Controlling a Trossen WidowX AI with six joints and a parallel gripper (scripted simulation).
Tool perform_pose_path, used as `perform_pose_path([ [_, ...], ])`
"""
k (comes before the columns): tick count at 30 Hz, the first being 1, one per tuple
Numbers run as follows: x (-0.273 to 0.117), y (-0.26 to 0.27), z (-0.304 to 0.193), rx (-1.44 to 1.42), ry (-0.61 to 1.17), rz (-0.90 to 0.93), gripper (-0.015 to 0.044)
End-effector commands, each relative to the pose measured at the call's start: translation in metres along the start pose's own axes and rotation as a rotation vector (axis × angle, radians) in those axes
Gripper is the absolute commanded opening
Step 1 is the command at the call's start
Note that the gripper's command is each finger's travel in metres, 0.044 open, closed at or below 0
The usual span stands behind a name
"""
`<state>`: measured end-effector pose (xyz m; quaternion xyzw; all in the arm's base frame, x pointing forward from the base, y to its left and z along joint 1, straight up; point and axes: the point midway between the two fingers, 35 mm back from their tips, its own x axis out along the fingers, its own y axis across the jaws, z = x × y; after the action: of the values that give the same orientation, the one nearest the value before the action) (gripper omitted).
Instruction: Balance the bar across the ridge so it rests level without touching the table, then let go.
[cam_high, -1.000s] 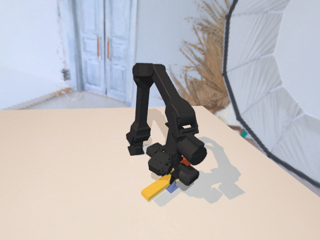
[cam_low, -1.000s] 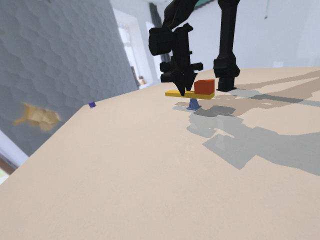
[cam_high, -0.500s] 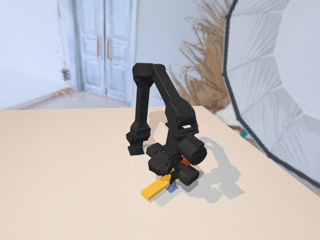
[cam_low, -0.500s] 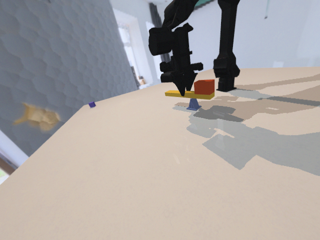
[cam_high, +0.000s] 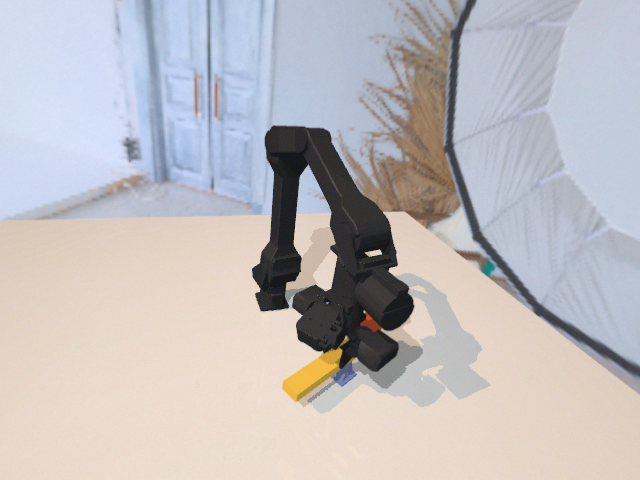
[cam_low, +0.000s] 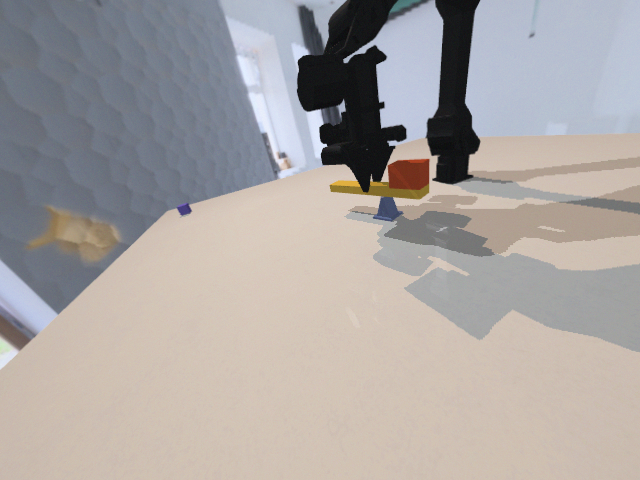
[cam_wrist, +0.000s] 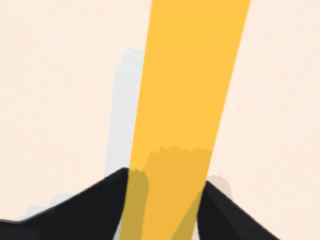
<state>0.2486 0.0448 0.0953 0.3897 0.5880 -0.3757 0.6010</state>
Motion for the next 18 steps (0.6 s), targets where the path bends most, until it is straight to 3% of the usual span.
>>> perform_pose_path([
  [1,0.0,0.0,0.0,0.0,0.0,0.0,0.0079],
  [5,0.0,0.0,0.0,0.0,0.0,0.0,0.0167],
  [18,0.0,0.0,0.0,0.0,0.0,0.0,0.0167],
])
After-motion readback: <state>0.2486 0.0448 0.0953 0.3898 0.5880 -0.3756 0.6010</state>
